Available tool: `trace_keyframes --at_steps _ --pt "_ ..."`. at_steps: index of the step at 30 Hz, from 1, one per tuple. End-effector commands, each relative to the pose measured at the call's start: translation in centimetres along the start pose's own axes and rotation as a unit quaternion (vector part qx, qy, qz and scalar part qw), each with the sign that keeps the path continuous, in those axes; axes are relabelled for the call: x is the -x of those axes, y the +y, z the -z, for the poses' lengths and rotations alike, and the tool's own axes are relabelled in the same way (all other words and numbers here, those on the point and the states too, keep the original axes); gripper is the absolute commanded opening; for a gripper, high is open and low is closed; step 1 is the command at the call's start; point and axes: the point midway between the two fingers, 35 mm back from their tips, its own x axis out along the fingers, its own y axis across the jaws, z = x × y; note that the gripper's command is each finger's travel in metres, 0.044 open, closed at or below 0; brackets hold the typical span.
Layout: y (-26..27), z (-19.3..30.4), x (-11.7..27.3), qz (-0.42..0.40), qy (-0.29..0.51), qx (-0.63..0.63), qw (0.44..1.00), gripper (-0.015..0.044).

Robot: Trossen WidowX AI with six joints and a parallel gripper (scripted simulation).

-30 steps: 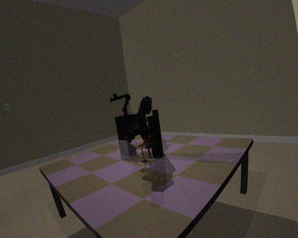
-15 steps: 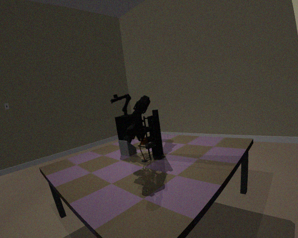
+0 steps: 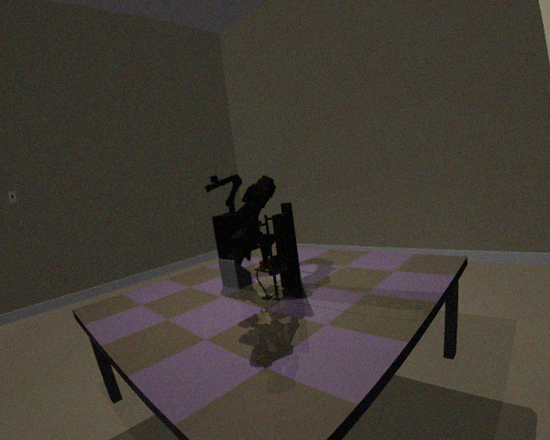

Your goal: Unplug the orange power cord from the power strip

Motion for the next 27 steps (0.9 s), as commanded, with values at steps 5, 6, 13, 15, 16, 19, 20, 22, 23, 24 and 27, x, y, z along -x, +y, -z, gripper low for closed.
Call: trace_keyframes --at_steps 5,6,13,15,16,19,20,22,23,24,27 --pt "-0.36 -3.86 0.78 -0.001 -0.002 -0.003 1.0 0.044" --pt "-0.36 -3.86 0.78 -0.001 -0.002 -0.003 1.0 0.044" --pt "-0.36 -3.86 0.78 -0.001 -0.002 -0.003 1.0 0.044" --pt "-0.36 -3.86 0.78 -0.001 -0.002 -0.003 1.0 0.044" --pt "-0.36 -3.86 0.78 -0.001 -0.002 -0.003 1.0 0.044" --pt "-0.36 -3.86 0.78 -0.001 -0.002 -0.003 1.0 0.044" --pt "-0.36 -3.86 0.78 -0.001 -0.002 -0.003 1.0 0.044" --pt "-0.36 -3.86 0.78 -0.001 -0.002 -0.003 1.0 0.044" --pt "-0.36 -3.86 0.78 -0.001 -0.002 -0.003 1.0 0.044" --pt "-0.36 -3.86 0.78 -0.001 -0.002 -0.003 1.0 0.044" --pt "-0.36 -3.86 0.78 -0.001 -0.002 -0.003 1.0 0.044"
